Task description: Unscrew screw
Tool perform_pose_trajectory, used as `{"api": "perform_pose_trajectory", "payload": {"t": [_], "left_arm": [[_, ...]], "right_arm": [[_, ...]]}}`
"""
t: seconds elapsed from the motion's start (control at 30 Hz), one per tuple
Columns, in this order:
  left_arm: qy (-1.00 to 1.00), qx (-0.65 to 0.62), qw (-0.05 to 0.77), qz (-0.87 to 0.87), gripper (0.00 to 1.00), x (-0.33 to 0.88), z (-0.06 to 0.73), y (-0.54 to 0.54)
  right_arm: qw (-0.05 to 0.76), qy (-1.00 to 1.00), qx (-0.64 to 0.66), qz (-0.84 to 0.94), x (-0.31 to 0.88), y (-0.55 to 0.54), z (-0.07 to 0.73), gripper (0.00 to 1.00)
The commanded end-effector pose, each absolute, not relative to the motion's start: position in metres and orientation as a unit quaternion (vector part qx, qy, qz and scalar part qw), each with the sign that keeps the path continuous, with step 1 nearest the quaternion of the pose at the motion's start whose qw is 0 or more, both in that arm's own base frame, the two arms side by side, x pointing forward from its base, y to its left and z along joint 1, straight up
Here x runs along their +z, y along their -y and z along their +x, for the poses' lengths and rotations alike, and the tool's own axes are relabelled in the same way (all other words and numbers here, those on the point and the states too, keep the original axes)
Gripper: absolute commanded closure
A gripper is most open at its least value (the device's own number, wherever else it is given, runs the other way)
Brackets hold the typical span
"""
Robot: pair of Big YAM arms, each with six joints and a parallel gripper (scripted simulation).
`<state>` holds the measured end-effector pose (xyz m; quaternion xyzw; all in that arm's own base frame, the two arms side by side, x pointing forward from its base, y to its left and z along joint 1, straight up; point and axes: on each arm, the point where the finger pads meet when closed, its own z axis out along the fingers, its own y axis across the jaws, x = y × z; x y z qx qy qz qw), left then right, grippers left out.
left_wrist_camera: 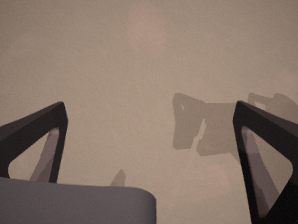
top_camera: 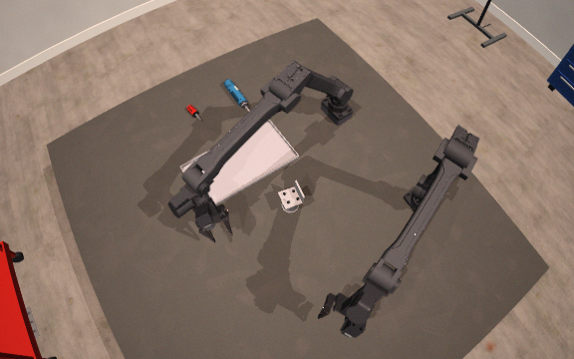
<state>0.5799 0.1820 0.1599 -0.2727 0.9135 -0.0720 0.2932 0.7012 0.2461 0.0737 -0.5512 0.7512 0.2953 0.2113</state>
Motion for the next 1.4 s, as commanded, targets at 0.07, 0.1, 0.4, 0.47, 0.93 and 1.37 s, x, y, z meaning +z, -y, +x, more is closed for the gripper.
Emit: {"api": "perform_pose_trajectory", "payload": {"t": [0.07,0.1,0.4,0.47,0.93,1.37], "left_arm": [[-0.908,-0.071,0.314,-0.269,0.00,0.180,0.591,-0.186],[-0.908,-0.071,0.314,-0.269,0.00,0.180,0.591,-0.186],[-0.908,-0.071,0.314,-0.269,0.00,0.180,0.591,-0.186],[-0.908,-0.071,0.314,-0.269,0.00,0.180,0.591,-0.186],[-0.908,-0.071,0.314,-0.269,0.00,0.180,0.591,-0.186],[-0.908,-0.071,0.314,-0.269,0.00,0.180,0.591,-0.186]], "right_arm": [[0.211,-0.799,0.281,-0.488,0.093,-0.205,0.706,0.35],[0.208,-0.808,0.279,-0.476,0.093,-0.196,0.706,0.35],[0.169,-0.853,0.276,-0.409,0.056,-0.152,0.703,0.35],[0.165,-0.859,0.274,-0.399,0.056,-0.149,0.701,0.35],[0.134,-0.927,0.244,-0.249,0.055,-0.049,0.687,0.35],[0.128,-0.965,0.206,-0.098,0.085,0.040,0.659,0.35]]}}
